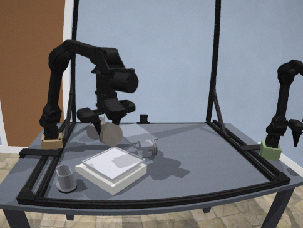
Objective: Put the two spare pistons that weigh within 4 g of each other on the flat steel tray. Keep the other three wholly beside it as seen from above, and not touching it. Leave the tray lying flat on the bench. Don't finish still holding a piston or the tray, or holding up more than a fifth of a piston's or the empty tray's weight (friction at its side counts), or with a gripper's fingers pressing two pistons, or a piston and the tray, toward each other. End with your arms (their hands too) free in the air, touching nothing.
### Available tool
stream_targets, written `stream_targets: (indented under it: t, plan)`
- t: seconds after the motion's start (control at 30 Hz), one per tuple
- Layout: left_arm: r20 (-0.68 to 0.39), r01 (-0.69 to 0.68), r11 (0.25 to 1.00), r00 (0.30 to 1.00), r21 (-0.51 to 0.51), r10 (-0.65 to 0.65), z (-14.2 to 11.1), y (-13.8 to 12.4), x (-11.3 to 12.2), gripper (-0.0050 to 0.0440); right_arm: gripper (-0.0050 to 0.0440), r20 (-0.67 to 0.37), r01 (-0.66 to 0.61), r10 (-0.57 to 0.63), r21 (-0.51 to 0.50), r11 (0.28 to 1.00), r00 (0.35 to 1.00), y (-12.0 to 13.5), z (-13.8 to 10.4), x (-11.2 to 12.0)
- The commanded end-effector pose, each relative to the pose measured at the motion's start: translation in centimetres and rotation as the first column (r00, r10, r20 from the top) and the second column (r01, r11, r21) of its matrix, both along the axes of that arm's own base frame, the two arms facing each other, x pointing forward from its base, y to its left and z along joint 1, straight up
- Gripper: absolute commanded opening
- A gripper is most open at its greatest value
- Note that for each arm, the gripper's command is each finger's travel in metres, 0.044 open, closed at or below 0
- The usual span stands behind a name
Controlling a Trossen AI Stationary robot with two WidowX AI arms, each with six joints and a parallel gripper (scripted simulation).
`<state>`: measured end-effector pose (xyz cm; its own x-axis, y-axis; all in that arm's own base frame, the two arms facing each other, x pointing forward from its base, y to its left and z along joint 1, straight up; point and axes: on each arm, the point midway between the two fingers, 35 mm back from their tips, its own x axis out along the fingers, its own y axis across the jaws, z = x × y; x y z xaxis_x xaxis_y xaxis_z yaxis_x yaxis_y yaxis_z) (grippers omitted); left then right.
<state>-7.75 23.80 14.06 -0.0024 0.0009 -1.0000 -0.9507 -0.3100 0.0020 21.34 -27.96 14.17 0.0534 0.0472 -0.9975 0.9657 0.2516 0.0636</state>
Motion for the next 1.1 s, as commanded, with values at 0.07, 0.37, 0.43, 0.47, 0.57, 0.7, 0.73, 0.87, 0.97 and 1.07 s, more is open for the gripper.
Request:
stream_targets:
  t: [0.07, 0.37, 0.43, 0.47, 0.57, 0.7, 0.73, 0.87, 0.97, 1.07]
  plan:
    - [0.002, 0.002, 1.0, 1.0, -0.001, -0.002, -0.01, -0.02, 0.04, 0.044, 0.0158, 0.019, 0.155, -0.155, 0.021, 0.988, 0.988, -0.13, 0.12, 0.01]
    - [0.002, 0.002, 1.0, 1.0, -0.001, -0.002, -0.01, -0.02, 0.04, 0.044, 0.0158, 0.031, 0.332, -0.333, 0.052, 0.942, 0.942, -0.13, 0.12, 0.01]
    - [0.002, 0.002, 1.0, 1.0, -0.001, -0.002, -0.01, -0.02, 0.04, 0.044, 0.0158, 0.034, 0.38, -0.383, 0.061, 0.923, 0.923, -0.13, 0.12, 0.01]
    - [0.002, 0.002, 1.0, 1.0, -0.001, -0.002, -0.01, -0.02, 0.04, 0.044, 0.0158, 0.035, 0.404, -0.407, 0.066, 0.912, 0.913, -0.13, 0.12, 0.01]
    - [0.002, 0.002, 1.0, 1.0, -0.001, -0.002, -0.01, -0.02, 0.04, 0.044, 0.0158, 0.038, 0.474, -0.478, 0.08, 0.877, 0.878, -0.13, 0.12, 0.01]
    - [0.002, 0.002, 1.0, 1.0, -0.001, -0.002, -0.01, -0.02, 0.04, 0.044, 0.0158, 0.039, 0.562, -0.568, 0.098, 0.821, 0.822, -0.13, 0.12, 0.01]
    - [0.002, 0.002, 1.0, 1.0, -0.001, -0.002, -0.01, -0.02, 0.04, 0.044, 0.0158, 0.039, 0.583, -0.589, 0.103, 0.806, 0.807, -0.13, 0.12, 0.01]
    - [0.002, 0.002, 1.0, 1.0, -0.001, -0.002, -0.01, -0.02, 0.04, 0.044, 0.0158, 0.039, 0.624, -0.631, 0.113, 0.773, 0.775, -0.13, 0.12, 0.01]
    - [0.002, 0.002, 1.0, 1.0, -0.001, -0.002, -0.01, -0.02, 0.04, 0.044, 0.0158, 0.038, 0.682, -0.69, 0.127, 0.72, 0.722, -0.13, 0.12, 0.01]
    - [0.002, 0.002, 1.0, 1.0, -0.001, -0.002, -0.01, -0.02, 0.04, 0.044, 0.0158, 0.036, 0.735, -0.745, 0.141, 0.663, 0.666, -0.13, 0.12, 0.01]
